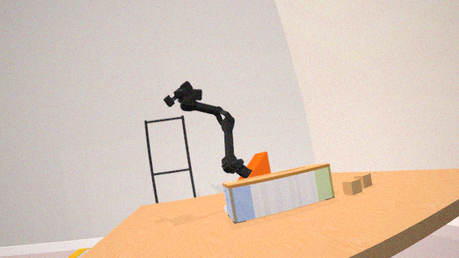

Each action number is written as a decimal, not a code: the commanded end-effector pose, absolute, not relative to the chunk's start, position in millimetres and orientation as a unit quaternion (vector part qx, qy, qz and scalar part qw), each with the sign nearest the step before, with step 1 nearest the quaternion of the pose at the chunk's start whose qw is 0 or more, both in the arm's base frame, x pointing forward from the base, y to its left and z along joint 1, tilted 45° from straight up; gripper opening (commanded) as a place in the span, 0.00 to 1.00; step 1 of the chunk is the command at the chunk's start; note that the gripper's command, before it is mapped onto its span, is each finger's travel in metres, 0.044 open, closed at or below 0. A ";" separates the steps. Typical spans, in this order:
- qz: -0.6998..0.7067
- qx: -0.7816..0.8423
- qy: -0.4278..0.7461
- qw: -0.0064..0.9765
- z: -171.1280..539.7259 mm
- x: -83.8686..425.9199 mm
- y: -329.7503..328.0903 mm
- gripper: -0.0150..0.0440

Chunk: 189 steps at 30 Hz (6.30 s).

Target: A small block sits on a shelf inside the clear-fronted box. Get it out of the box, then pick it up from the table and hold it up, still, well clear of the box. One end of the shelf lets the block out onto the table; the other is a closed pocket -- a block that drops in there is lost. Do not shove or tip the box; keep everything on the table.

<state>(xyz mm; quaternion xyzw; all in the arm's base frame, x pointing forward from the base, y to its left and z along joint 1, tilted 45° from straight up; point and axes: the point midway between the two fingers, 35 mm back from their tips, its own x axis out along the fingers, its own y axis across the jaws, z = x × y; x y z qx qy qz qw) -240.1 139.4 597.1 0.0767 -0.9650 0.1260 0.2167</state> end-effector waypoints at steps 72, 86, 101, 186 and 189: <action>-0.323 0.038 0.048 0.945 379.6 435.9 -63.5 0.93; -0.161 -0.279 0.413 0.852 173.6 445.4 56.1 0.93; 0.098 -0.675 0.636 0.362 22.2 306.9 131.0 0.93; 0.152 -0.736 0.637 0.171 -18.2 287.1 65.5 0.93; 0.152 -0.736 0.637 0.171 -14.9 287.4 62.0 0.93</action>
